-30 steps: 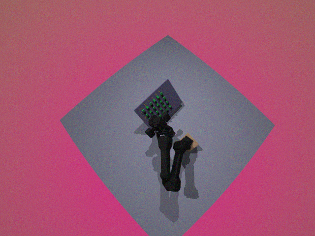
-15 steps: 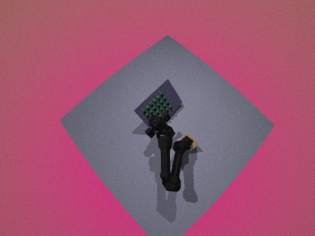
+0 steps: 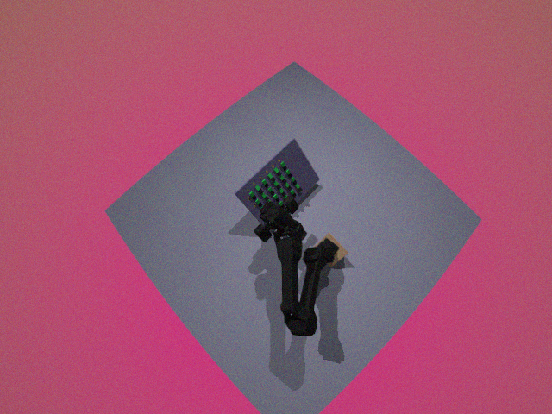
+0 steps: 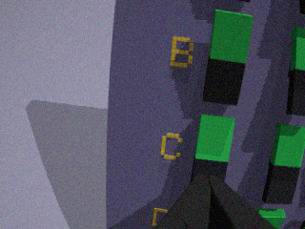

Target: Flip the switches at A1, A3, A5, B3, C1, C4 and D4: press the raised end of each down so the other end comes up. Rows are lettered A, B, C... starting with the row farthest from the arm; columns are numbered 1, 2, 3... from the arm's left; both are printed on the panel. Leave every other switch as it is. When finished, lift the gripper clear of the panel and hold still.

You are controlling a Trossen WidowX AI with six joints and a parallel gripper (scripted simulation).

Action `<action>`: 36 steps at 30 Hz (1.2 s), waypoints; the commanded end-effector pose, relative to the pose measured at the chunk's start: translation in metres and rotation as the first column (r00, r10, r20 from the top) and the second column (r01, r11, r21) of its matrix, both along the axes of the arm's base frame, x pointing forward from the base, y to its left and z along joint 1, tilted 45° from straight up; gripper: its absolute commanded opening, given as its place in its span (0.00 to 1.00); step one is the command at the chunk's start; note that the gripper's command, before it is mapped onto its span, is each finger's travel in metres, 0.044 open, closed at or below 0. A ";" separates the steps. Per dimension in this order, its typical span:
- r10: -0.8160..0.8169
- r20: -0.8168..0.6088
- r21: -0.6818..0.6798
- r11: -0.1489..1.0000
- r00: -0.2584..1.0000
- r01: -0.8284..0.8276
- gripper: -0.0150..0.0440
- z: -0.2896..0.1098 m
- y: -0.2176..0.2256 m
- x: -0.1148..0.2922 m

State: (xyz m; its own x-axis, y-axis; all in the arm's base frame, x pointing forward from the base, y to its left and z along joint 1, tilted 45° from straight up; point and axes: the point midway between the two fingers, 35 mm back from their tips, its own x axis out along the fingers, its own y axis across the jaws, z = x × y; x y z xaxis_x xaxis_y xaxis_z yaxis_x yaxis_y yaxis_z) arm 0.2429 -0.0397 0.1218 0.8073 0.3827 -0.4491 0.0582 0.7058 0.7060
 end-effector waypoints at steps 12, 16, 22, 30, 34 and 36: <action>-0.005 -0.003 -0.001 1.000 1.000 0.005 0.25 -0.002 0.000 0.002; -0.005 -0.003 -0.001 1.000 1.000 0.005 0.25 -0.002 0.000 0.002; -0.005 -0.002 -0.001 1.000 1.000 0.005 0.25 -0.002 0.001 0.003; 0.017 -0.042 -0.013 1.000 0.999 -0.018 0.25 0.013 -0.021 -0.033; 0.014 -0.026 0.001 1.000 1.000 -0.014 0.25 0.027 -0.026 -0.048; 0.014 -0.026 0.001 1.000 1.000 -0.014 0.25 0.027 -0.026 -0.048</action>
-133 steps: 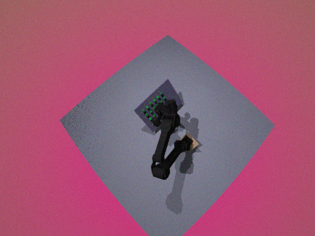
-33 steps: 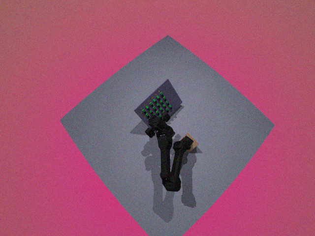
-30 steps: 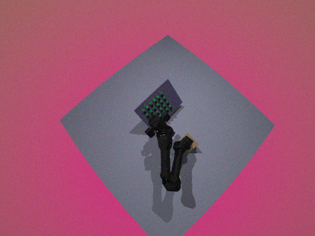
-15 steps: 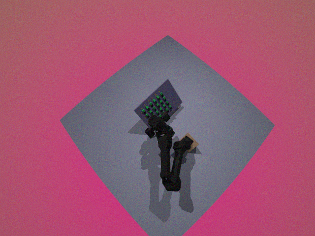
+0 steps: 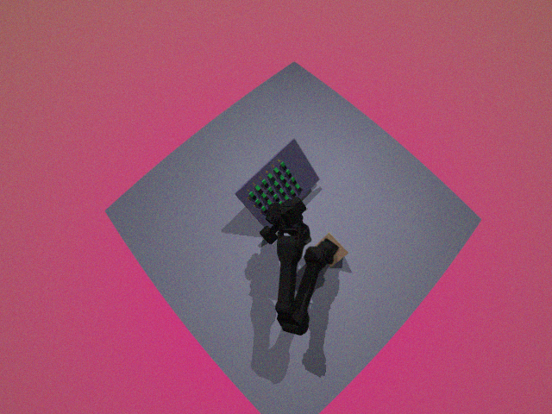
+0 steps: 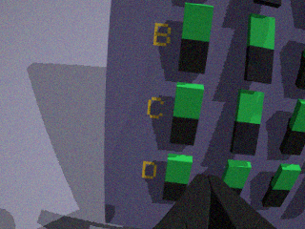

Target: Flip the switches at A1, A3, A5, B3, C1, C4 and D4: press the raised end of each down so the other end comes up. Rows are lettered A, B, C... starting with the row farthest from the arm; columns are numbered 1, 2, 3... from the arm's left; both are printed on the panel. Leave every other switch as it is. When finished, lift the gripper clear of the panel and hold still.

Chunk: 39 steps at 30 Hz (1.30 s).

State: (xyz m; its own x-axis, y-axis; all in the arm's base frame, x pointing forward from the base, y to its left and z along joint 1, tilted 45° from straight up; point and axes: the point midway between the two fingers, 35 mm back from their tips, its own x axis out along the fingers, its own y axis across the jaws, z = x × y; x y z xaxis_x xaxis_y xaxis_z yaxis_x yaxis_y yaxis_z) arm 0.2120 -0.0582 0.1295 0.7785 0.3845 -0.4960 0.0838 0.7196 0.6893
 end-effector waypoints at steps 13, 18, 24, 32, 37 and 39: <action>0.000 0.016 0.011 1.000 1.000 0.000 0.25 -0.012 -0.047 -0.016; 0.000 0.024 0.011 1.000 1.000 0.000 0.25 -0.047 -0.077 -0.023; 0.000 0.026 0.012 1.000 1.000 0.000 0.25 -0.052 -0.080 -0.024; -0.018 0.046 0.011 1.000 0.999 0.018 0.25 -0.068 -0.066 0.004; -0.018 0.046 0.011 1.000 0.999 0.018 0.25 -0.068 -0.066 0.004; -0.018 0.047 0.011 1.000 0.999 0.018 0.25 -0.069 -0.065 0.005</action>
